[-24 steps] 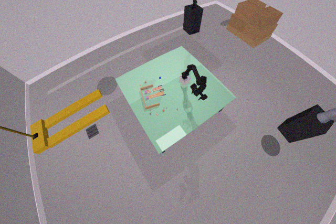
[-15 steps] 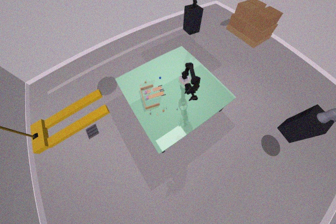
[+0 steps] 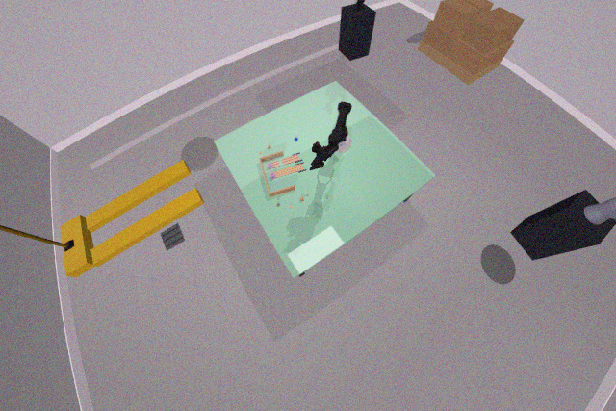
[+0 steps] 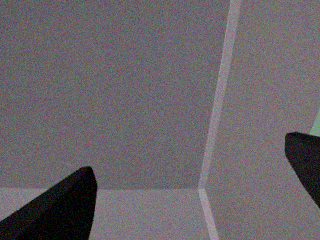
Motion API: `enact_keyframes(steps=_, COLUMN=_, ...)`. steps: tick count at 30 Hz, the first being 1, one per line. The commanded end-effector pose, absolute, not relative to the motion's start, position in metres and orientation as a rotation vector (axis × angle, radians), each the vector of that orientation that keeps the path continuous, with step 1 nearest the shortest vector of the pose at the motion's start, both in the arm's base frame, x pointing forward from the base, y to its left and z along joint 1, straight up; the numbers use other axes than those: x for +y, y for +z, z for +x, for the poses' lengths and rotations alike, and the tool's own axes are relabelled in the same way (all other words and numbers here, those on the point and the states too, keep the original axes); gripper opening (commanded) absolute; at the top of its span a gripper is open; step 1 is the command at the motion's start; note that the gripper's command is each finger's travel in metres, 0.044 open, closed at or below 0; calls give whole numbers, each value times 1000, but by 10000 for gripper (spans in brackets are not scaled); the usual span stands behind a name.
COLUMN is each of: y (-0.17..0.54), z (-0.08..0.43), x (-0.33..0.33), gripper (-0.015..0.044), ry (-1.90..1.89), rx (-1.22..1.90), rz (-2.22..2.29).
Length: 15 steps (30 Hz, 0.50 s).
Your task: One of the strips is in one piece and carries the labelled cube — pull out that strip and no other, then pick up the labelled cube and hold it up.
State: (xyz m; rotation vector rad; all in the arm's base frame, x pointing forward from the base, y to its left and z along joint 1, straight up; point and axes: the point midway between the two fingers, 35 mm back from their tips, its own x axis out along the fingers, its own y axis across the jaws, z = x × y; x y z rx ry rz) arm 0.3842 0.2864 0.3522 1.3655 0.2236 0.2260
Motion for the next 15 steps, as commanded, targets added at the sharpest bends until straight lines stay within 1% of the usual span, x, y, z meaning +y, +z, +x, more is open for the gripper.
enact_keyframes(steps=1, y=313, z=396, x=226, gripper=400, ry=149, rx=252, rz=1033)
enact_keyframes(steps=8, y=260, z=392, x=147, gripper=400, ry=70, rx=328, rz=642)
enact_keyframes(steps=15, y=202, z=366, x=75, gripper=400, ry=31, rx=449, rz=290)
